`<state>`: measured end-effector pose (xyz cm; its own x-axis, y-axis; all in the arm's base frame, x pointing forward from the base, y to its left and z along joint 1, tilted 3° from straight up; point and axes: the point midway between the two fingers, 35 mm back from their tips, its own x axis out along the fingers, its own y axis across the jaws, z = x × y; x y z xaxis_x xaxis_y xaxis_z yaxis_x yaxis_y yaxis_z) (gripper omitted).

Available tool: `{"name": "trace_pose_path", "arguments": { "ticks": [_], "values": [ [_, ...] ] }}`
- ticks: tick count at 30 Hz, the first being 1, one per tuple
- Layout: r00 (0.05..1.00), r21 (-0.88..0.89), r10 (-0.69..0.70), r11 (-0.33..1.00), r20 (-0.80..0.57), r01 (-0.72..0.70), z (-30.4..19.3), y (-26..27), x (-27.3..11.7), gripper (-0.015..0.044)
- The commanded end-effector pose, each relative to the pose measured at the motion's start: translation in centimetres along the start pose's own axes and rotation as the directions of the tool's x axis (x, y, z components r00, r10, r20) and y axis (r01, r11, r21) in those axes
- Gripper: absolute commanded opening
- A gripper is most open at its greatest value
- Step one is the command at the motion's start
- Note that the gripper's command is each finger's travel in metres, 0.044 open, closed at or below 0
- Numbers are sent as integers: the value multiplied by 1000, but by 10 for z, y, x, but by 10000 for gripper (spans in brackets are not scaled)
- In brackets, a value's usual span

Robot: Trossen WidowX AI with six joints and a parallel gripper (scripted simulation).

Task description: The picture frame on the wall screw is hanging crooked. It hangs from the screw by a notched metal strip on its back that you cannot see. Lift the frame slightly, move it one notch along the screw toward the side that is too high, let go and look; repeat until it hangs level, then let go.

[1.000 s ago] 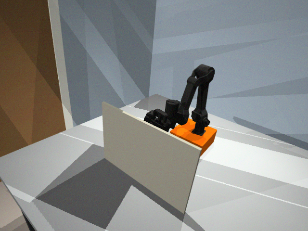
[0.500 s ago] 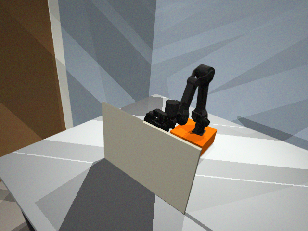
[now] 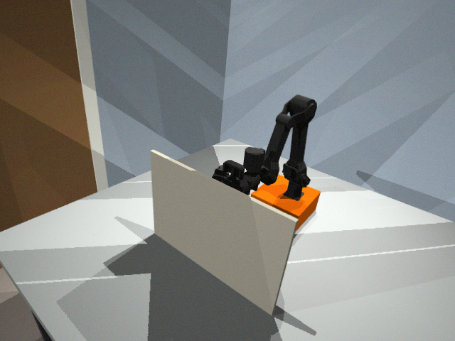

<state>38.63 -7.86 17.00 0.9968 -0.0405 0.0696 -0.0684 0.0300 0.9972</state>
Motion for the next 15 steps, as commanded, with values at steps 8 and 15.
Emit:
{"name": "trace_pose_path", "arguments": {
  "ticks": [8,15],
  "values": [
    [1000,14,0,1000,0,0,0,0,0,131],
    [1000,14,0,1000,0,0,0,0,0,260]
  ]
}}
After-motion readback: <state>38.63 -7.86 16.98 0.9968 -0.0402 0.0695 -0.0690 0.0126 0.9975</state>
